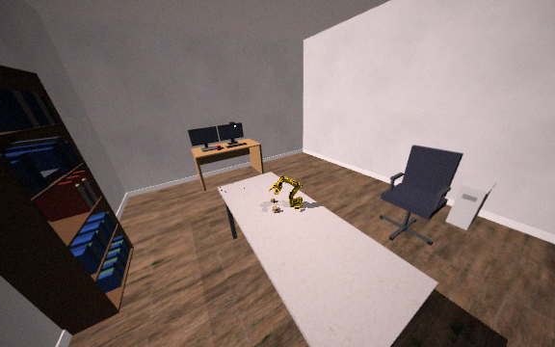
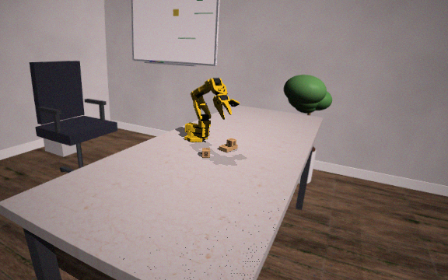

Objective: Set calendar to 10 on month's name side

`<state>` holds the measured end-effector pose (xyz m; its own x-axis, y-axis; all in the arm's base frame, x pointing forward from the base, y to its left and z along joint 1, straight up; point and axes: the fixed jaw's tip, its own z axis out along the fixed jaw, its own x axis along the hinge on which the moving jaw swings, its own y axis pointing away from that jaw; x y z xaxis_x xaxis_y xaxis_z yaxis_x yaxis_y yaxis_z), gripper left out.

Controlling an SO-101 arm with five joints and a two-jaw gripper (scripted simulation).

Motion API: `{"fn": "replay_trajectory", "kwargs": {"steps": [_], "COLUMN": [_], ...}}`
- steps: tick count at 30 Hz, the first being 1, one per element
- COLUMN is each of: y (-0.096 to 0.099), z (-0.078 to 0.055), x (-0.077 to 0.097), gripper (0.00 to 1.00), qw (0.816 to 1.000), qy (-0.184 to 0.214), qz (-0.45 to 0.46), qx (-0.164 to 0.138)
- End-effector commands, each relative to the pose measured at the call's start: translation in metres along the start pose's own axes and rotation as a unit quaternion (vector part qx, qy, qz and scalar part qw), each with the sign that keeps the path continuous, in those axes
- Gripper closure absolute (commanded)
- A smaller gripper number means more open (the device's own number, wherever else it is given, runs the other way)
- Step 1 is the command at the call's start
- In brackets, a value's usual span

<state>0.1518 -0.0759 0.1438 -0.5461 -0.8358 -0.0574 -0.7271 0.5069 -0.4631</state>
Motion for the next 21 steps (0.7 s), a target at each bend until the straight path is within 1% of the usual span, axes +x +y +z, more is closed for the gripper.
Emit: {"fn": "replay_trajectory", "kwargs": {"steps": [1, 6, 8, 10, 12, 14, 21], "y": [-0.015, -0.023, -0.024, -0.024, -0.023, -0.023, -0.023], "z": [-0.002, 0.0, 0.001, 0.0, 0.0, 0.0, 0.001], "x": [0.015, 0.057, 0.071, 0.081, 0.087, 0.09, 0.09], "gripper": [0.65, 0.65, 0.65, 0.65, 0.65, 0.65, 0.65], "qw": [0.998, 0.985, 0.978, 0.972, 0.968, 0.967, 0.966], "qy": [0.019, 0.072, 0.088, 0.1, 0.107, 0.11, 0.11], "qz": [0.048, 0.154, 0.186, 0.209, 0.223, 0.228, 0.23], "qx": [0.027, 0.035, 0.037, 0.039, 0.04, 0.04, 0.038]}}
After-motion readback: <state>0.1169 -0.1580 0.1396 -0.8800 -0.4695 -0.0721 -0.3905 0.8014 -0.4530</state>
